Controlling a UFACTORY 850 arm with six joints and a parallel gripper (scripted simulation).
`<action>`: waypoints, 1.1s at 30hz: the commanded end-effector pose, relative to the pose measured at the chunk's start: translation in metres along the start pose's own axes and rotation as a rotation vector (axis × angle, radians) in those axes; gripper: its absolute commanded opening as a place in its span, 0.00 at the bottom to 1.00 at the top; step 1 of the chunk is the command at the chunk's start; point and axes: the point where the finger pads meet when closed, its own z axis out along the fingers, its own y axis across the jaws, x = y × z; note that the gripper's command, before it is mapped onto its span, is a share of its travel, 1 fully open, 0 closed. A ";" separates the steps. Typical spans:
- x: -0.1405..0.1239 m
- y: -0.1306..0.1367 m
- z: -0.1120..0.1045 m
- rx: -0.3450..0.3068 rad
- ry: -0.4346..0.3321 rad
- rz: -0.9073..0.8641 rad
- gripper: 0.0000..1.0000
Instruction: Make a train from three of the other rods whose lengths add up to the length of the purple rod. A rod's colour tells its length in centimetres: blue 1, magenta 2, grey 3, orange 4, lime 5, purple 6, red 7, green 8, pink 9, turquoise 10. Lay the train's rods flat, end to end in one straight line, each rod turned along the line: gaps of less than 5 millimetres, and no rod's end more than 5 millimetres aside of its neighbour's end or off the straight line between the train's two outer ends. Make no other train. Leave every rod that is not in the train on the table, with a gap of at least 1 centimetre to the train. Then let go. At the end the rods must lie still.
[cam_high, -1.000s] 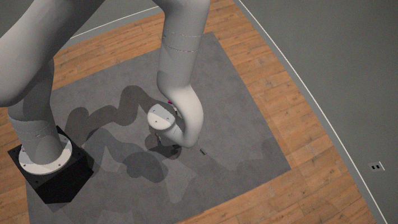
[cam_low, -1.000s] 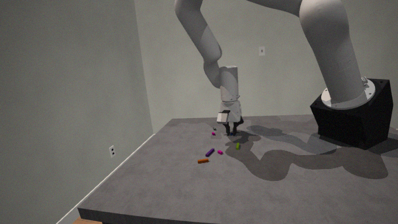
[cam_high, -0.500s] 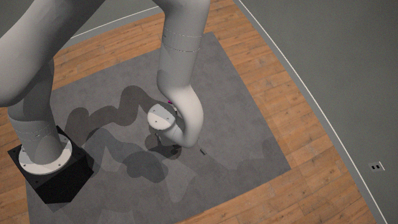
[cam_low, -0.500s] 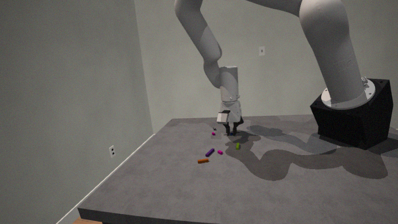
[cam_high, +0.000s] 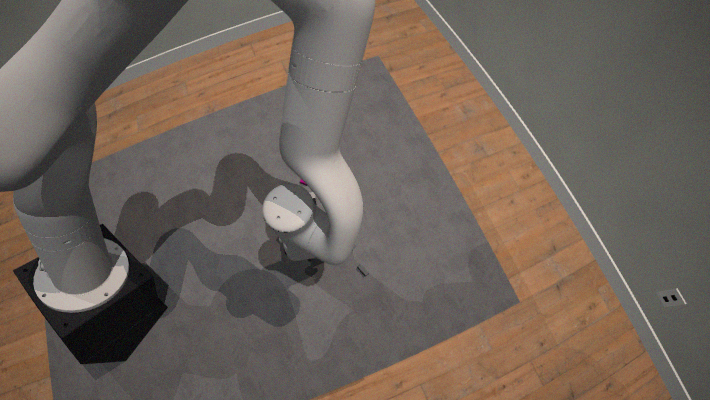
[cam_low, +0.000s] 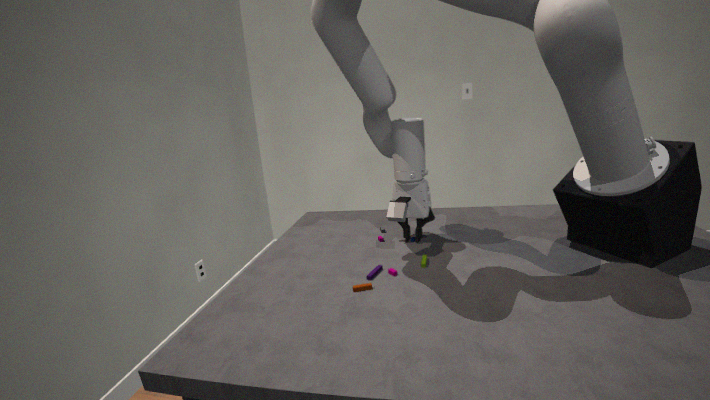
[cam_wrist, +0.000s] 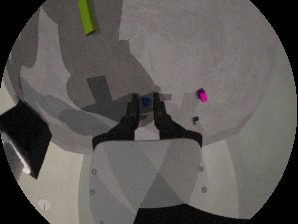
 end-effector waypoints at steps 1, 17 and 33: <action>0.000 0.001 0.000 -0.001 0.000 0.000 0.24; 0.000 0.001 0.000 -0.001 0.000 0.000 0.04; 0.000 0.001 0.000 -0.001 0.000 0.000 0.04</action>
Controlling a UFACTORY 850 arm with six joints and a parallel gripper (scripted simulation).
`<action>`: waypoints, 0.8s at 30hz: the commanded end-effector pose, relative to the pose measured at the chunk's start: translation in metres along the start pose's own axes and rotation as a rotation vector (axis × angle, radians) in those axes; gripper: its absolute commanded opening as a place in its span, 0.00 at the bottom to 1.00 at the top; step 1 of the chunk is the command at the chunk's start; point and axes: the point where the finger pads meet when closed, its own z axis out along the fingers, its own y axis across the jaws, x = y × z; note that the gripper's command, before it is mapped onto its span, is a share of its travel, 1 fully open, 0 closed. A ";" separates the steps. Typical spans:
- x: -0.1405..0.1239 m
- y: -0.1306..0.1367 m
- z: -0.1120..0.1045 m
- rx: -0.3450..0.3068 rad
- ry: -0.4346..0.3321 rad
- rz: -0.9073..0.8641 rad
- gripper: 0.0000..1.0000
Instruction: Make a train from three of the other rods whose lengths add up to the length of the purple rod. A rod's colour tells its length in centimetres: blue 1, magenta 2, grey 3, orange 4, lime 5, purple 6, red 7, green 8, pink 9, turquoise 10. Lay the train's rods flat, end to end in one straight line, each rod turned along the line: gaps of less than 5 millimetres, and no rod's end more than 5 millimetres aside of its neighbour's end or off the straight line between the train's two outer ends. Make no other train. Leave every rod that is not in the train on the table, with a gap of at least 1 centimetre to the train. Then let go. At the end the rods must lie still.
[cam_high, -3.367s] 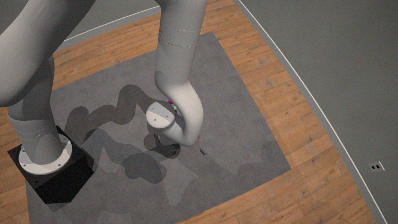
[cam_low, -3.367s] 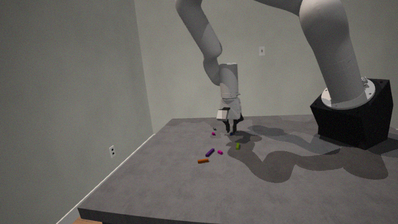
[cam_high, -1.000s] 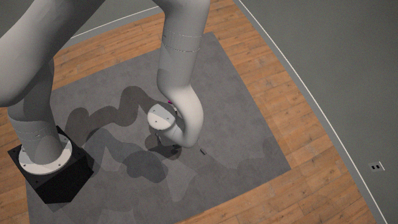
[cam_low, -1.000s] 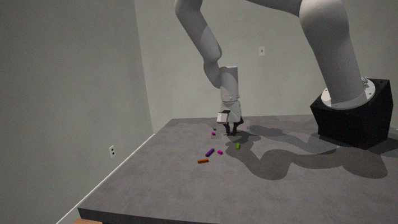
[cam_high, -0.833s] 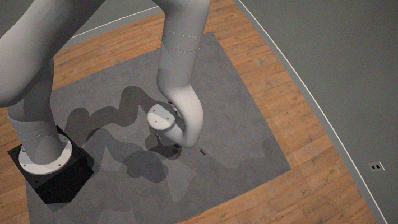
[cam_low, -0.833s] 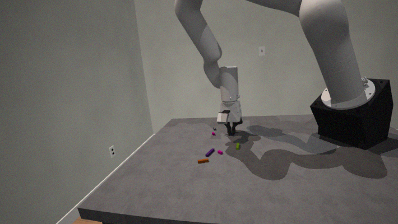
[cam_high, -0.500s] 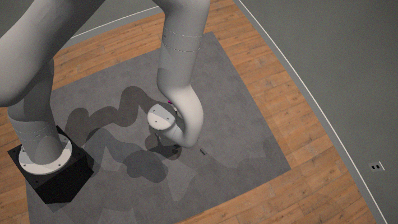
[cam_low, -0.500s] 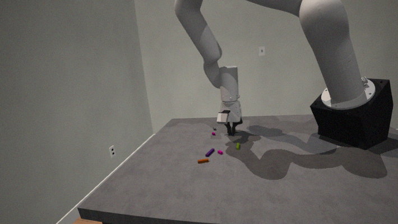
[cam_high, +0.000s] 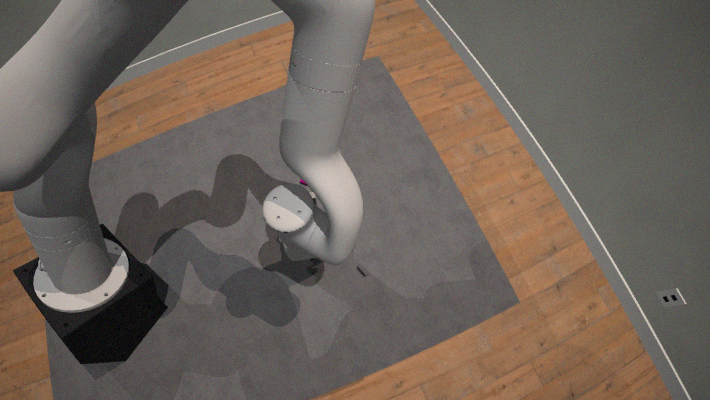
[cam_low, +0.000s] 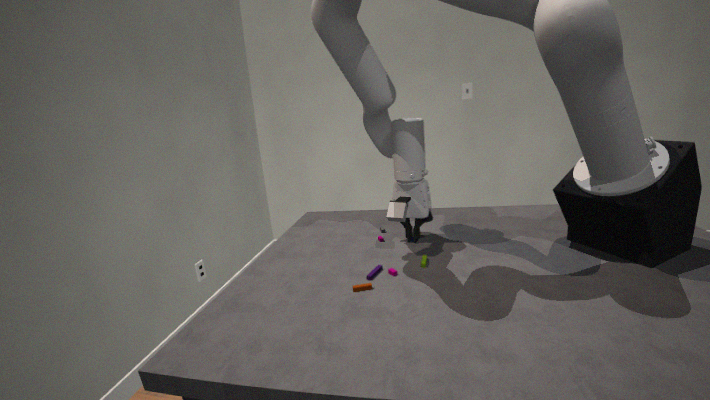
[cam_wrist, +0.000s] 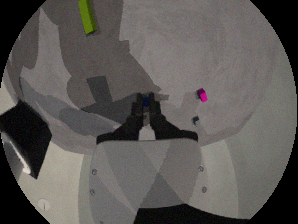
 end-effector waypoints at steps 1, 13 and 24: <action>0.000 0.001 0.000 -0.001 0.000 0.000 0.04; 0.000 0.001 -0.009 -0.001 0.000 0.000 0.04; 0.000 0.000 -0.083 -0.001 0.000 0.000 0.04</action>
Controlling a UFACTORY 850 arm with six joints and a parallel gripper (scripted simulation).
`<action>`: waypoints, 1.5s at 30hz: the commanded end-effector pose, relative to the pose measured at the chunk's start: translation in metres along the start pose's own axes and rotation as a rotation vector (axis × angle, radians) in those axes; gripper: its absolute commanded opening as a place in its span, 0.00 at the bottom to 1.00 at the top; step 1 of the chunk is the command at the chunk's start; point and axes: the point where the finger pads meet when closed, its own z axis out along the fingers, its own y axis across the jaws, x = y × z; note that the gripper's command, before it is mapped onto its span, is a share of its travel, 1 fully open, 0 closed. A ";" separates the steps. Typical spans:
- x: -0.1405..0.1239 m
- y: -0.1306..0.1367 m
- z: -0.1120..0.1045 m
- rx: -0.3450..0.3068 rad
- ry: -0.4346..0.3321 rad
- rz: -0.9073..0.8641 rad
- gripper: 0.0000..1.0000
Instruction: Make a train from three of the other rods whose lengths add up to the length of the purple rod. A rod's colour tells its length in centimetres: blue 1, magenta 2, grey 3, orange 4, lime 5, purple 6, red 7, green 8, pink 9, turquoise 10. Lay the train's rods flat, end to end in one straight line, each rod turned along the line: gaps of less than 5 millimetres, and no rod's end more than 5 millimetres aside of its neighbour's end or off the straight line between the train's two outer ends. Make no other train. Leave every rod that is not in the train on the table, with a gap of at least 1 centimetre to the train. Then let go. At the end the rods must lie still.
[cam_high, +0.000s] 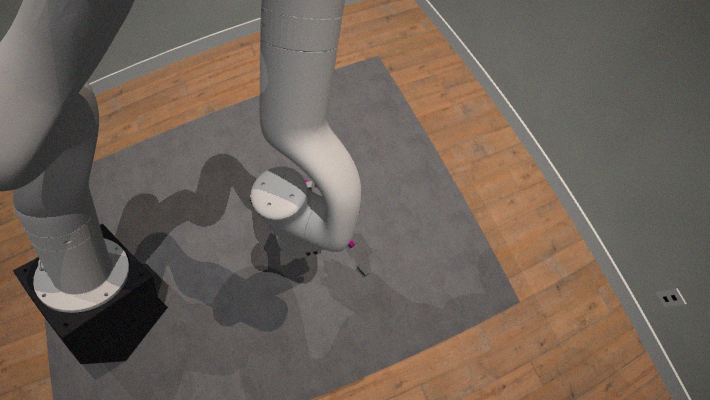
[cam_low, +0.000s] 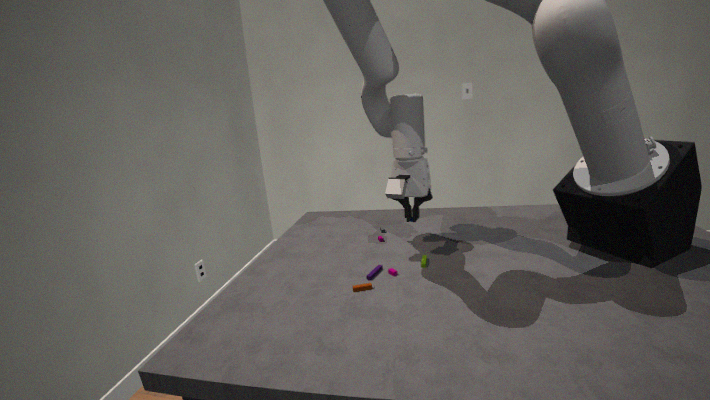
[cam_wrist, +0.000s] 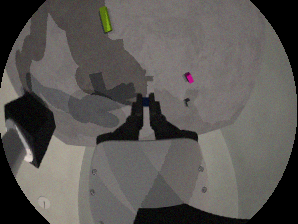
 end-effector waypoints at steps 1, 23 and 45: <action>0.001 0.001 -0.029 0.004 0.004 0.001 0.04; 0.060 0.006 -0.040 0.005 0.000 0.140 0.04; 0.099 0.005 -0.040 0.004 0.003 0.234 0.04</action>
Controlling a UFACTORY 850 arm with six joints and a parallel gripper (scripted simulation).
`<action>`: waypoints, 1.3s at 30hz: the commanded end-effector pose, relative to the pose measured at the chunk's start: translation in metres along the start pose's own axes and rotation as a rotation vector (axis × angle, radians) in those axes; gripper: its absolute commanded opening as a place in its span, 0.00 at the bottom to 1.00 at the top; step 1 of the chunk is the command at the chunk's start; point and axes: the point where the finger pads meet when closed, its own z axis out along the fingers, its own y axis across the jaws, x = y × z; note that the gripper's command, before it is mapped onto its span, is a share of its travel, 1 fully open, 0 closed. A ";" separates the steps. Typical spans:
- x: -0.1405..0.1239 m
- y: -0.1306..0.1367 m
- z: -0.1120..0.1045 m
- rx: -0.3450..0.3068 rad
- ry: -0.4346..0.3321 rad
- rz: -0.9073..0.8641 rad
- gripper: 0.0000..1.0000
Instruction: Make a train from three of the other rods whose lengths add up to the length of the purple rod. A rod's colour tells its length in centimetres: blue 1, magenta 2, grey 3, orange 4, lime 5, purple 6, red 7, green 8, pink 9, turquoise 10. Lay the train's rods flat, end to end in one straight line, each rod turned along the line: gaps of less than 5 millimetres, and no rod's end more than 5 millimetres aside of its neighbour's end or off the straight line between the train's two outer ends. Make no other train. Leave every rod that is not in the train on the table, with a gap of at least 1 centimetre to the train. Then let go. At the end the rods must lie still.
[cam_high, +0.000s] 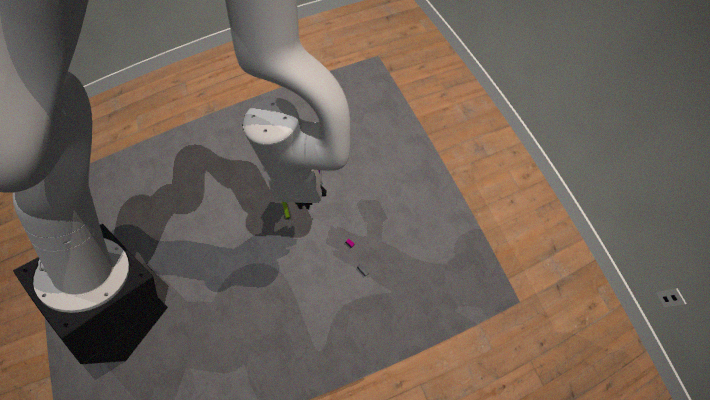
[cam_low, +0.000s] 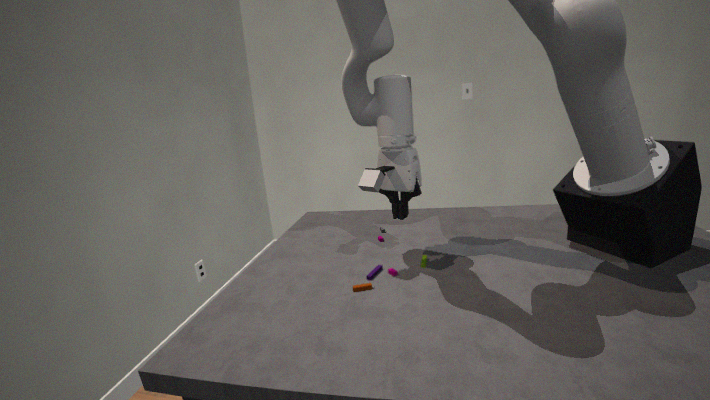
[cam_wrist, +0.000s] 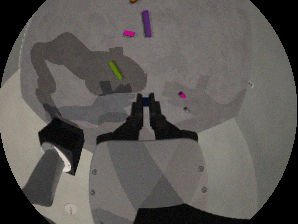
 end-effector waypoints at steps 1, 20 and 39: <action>0.000 0.001 0.002 -0.001 0.000 0.000 0.04; 0.000 0.001 0.059 -0.001 0.000 0.000 0.04; 0.000 0.001 0.087 -0.001 0.000 0.000 0.04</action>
